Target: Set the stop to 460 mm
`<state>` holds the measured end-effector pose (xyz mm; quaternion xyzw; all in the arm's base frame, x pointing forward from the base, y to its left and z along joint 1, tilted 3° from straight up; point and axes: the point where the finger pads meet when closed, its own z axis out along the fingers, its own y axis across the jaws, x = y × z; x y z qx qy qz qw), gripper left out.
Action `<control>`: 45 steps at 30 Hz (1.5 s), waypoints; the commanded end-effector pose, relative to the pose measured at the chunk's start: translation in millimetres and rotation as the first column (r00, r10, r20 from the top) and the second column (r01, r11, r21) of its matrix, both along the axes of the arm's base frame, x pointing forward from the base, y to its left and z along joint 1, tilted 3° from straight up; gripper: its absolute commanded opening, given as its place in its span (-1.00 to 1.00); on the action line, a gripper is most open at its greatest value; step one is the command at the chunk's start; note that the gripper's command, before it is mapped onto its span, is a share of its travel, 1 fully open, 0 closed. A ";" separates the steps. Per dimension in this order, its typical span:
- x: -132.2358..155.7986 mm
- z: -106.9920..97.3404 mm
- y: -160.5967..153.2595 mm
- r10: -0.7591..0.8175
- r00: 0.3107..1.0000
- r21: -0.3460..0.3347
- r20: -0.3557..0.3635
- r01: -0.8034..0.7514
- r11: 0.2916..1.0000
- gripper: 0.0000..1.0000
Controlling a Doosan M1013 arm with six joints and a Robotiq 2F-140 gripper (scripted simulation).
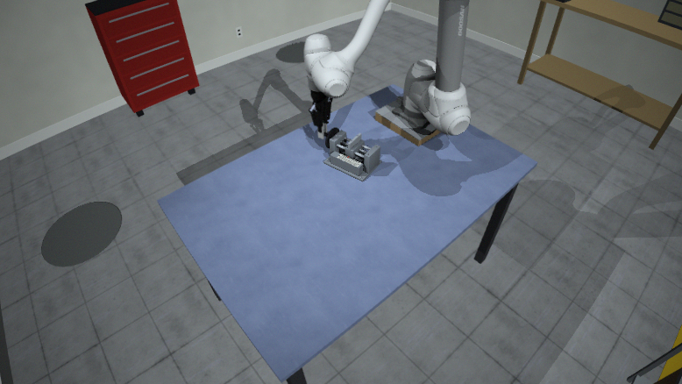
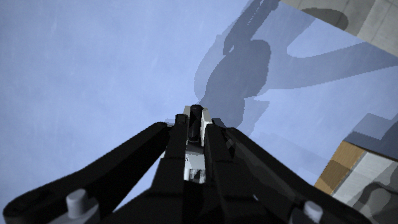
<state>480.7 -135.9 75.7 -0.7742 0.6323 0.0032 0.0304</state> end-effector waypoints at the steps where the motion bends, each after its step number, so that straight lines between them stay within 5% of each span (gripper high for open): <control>1: -1.1 0.7 -0.2 0.000 1.000 0.000 -0.001 0.000 1.000 -0.92; 45: -30.4 7.0 -6.5 0.000 1.000 0.000 -0.001 0.000 1.000 -0.92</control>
